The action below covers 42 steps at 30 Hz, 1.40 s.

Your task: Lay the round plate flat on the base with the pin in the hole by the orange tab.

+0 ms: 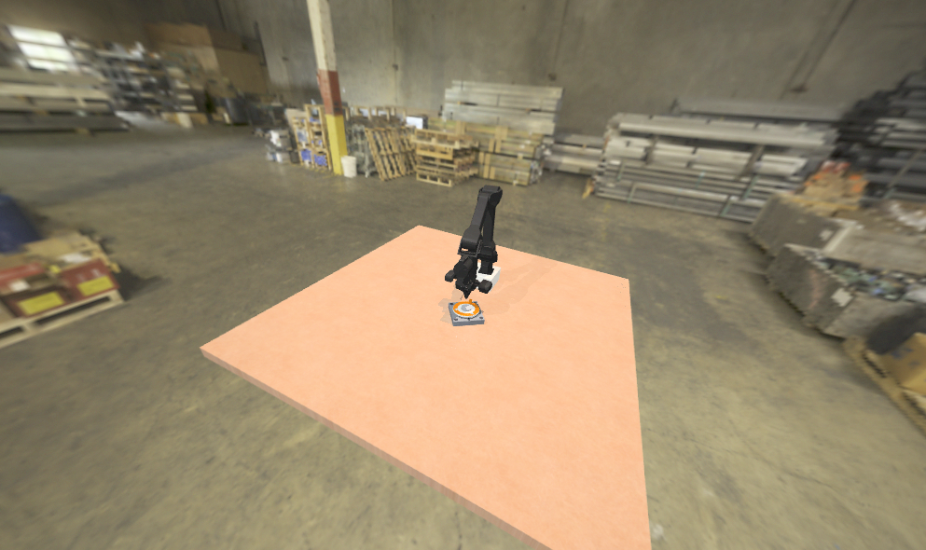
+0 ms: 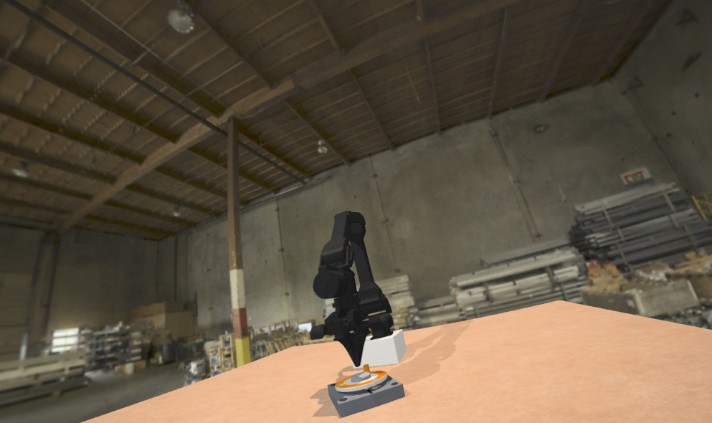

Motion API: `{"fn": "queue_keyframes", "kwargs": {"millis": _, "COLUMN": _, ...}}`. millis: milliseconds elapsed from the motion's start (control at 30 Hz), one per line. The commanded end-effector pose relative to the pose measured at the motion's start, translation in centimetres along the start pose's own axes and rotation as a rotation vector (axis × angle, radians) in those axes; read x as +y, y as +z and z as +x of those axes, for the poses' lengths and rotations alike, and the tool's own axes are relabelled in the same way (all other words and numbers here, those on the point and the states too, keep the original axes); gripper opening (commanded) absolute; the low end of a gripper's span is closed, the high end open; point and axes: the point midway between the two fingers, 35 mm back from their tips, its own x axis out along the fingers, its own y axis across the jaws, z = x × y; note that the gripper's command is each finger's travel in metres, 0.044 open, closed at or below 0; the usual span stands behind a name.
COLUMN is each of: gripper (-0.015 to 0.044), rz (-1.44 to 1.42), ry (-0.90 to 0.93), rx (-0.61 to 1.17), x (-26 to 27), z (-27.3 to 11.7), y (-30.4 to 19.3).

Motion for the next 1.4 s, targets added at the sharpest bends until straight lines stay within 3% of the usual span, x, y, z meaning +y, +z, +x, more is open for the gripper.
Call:
{"fn": "queue_keyframes", "kwargs": {"millis": 0, "gripper": 0.0, "rz": 0.005, "ry": 0.003, "rx": 0.002, "x": 0.1, "z": 0.7, "y": 0.0}}
{"fn": "queue_keyframes", "kwargs": {"millis": 1367, "gripper": 0.0, "rz": 0.005, "ry": 0.005, "rx": 0.003, "x": 2.0, "z": 0.8, "y": -0.5}}
